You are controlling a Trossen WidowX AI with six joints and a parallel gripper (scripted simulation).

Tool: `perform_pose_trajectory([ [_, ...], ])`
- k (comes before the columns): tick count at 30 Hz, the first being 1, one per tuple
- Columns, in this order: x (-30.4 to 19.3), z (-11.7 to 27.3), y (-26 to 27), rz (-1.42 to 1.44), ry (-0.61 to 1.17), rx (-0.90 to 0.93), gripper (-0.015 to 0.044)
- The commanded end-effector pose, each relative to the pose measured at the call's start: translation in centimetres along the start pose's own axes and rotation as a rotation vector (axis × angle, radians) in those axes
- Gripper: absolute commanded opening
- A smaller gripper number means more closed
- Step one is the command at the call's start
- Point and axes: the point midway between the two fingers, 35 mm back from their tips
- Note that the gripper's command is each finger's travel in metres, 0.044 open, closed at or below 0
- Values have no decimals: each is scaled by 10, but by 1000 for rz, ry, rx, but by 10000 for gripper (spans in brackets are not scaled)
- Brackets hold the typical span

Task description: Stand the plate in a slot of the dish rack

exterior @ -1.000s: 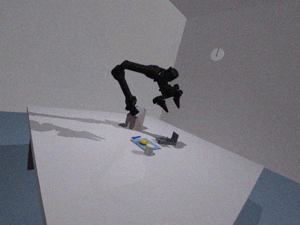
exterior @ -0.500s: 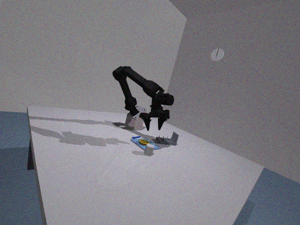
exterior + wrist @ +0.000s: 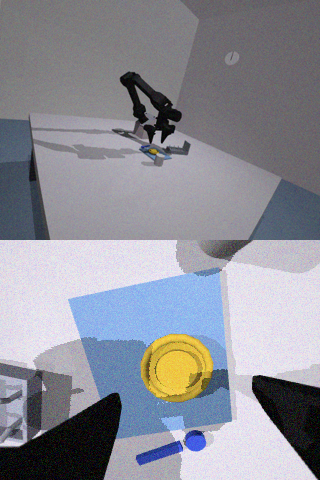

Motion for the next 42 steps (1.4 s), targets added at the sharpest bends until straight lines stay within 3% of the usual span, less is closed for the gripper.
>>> perform_pose_trajectory([
  [1, -3, -7, 1, 9, 10, -4, 400],
  [36, -5, -61, 2, 9, 11, -8, 400],
  [42, -5, -61, 2, 9, 11, -8, 360],
])
Point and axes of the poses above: the point midway between the two fingers, 35 mm back from their tips, its own z axis back along the fingers, its own y axis across the jaws, x = y × z, and after that the axes turned 8 degrees about z, right-handed
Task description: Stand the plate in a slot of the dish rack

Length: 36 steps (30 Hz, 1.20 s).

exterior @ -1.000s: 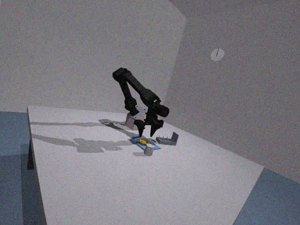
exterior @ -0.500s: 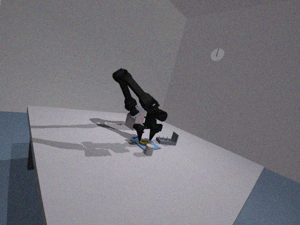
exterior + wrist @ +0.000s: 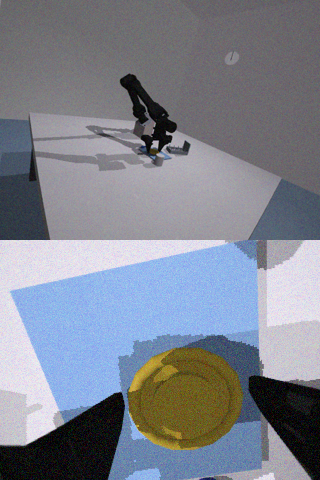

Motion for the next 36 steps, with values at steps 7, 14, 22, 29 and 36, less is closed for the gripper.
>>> perform_pose_trajectory([
  [7, -2, -2, 2, 8, 5, 3, 354],
  [14, -2, -2, 2, 8, 5, 3, 307],
  [22, 1, 5, 3, 7, 4, 7, 176],
  [29, 10, 44, 6, 7, 1, 21, 0],
  [36, 14, 82, 8, 8, 1, 27, 0],
])
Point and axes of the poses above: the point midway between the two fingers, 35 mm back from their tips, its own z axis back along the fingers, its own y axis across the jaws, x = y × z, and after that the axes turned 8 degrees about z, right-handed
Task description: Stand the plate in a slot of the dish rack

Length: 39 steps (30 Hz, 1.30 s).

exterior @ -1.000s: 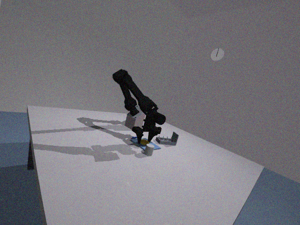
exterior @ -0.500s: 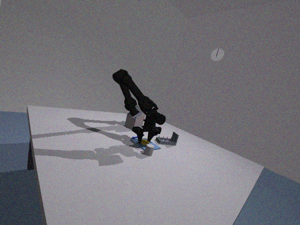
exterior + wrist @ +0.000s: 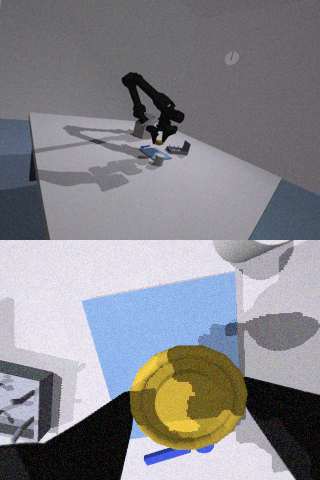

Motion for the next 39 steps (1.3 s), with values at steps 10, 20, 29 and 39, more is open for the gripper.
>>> perform_pose_trajectory([
  [10, 4, 74, 3, -8, -8, 2, 0],
  [20, 3, 111, 4, -9, -6, -10, 0],
  [29, -11, 111, 70, -189, -8, 4, 0],
  [39, -39, 108, 126, -375, -5, -5, 0],
])
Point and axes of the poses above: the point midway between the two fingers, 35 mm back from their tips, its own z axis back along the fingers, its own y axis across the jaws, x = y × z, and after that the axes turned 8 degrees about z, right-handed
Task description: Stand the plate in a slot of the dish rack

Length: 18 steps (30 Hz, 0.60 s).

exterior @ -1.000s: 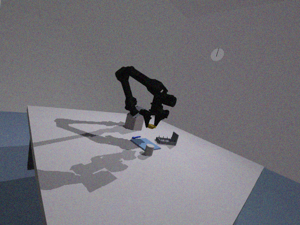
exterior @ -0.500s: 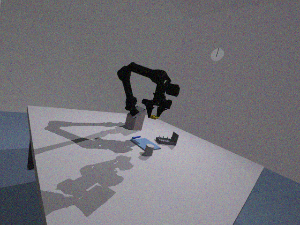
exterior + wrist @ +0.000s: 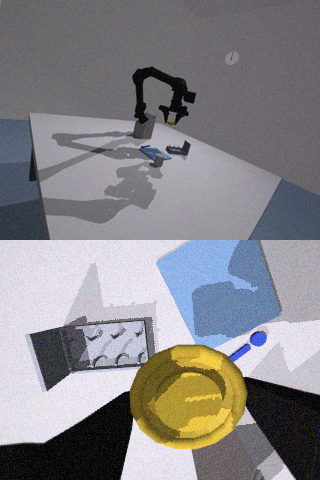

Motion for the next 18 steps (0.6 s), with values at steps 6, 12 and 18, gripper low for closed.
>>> perform_pose_trajectory([
  [6, -15, -5, 12, -42, 17, -3, 0],
  [12, -19, -22, 15, 65, 102, 64, 0],
  [18, -23, -38, 18, 172, 173, 149, 0],
])
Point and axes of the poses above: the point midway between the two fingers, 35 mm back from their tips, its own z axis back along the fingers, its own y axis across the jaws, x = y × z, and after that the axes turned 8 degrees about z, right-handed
